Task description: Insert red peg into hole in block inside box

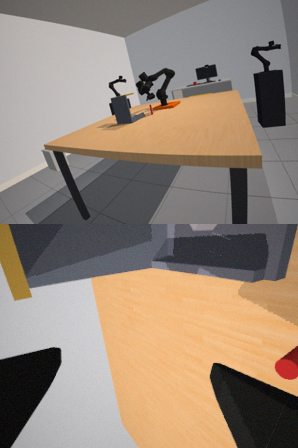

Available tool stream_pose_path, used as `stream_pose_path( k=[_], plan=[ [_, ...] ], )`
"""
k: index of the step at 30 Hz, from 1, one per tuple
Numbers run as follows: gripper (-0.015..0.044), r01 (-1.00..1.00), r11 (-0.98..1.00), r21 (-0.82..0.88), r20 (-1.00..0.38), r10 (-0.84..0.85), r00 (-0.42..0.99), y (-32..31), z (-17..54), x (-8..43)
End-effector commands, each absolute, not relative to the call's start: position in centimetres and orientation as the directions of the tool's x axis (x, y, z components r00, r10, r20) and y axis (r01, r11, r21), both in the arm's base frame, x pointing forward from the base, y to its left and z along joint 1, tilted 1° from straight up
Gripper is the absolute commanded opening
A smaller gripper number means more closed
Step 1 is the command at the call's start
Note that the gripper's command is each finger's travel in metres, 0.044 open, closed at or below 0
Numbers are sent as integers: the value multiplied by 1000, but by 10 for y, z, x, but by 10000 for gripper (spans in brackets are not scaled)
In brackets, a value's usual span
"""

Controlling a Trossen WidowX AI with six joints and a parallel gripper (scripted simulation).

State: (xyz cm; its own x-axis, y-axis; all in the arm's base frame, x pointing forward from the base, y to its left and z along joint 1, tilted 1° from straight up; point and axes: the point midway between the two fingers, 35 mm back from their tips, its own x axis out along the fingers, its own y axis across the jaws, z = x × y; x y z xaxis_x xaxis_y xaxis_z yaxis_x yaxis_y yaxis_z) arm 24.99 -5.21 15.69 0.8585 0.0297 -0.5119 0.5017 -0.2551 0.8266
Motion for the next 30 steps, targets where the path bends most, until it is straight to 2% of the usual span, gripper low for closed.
stream_pose_path(
  k=[1,16,30],
  plan=[
    [440,509,-368,779,-532,45,846,-50,154,249],
    [440,456,-756,469,-616,90,783,-42,138,242],
    [440,272,-958,95,-686,136,715,-35,124,233]
  ],
)
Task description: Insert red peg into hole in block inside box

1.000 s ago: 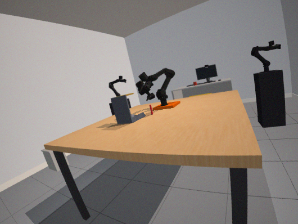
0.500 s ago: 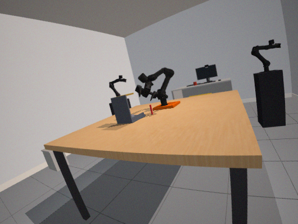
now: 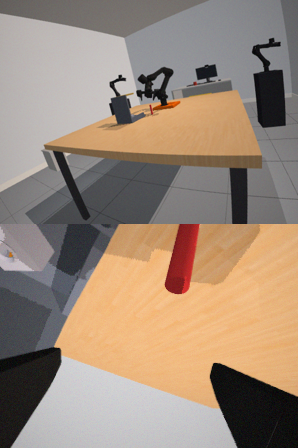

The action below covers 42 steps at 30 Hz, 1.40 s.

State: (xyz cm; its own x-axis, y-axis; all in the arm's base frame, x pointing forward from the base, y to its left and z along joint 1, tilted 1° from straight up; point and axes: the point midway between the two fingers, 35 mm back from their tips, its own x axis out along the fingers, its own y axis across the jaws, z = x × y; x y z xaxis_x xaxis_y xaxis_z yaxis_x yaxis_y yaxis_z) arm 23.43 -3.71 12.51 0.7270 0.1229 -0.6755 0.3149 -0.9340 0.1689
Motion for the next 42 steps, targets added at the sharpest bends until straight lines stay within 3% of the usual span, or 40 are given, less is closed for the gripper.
stream_pose_path(
  k=[1,8,17,42],
  plan=[
    [440,254,-965,68,-691,139,710,-34,123,232],
    [440,207,-978,1,-702,147,697,-33,121,231],
    [220,208,-978,3,-704,146,695,-31,120,233],
    [220,208,-978,3,-704,146,695,-32,97,237]
  ],
)
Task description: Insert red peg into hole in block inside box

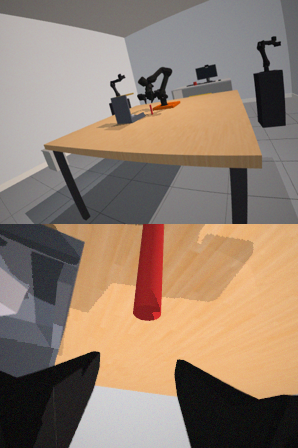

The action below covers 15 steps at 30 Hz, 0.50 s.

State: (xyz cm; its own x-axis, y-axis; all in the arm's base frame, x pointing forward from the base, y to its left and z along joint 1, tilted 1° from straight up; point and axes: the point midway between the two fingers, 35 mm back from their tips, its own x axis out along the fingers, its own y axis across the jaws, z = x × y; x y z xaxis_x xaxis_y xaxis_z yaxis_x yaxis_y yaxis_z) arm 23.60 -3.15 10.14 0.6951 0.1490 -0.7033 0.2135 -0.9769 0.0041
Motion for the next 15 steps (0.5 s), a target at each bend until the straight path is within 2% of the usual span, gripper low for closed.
stream_pose_path(
  k=[1,15],
  plan=[
    [220,208,-978,3,-704,146,695,-32,95,237],
    [220,208,-978,3,-704,146,695,-33,72,237]
  ],
)
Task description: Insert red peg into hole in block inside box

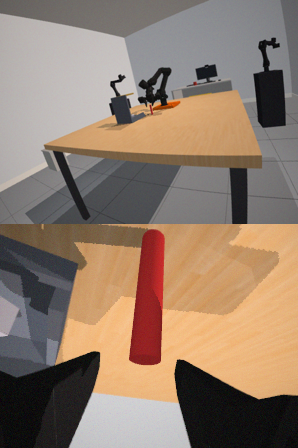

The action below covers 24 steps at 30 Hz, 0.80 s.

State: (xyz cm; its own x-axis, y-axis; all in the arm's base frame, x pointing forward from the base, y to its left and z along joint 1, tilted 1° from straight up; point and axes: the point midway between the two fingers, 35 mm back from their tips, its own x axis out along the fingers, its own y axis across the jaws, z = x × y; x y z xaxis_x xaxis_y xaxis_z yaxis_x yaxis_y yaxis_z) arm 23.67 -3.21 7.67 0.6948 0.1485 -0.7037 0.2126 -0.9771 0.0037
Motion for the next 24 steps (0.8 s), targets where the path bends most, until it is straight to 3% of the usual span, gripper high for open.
stream_pose_path(
  k=[1,17,24],
  plan=[
    [220,208,-978,3,-704,146,695,-32,71,236],
    [220,209,-978,3,-704,146,695,-31,48,233],
    [36,211,-978,2,-706,148,693,-31,50,233]
  ],
)
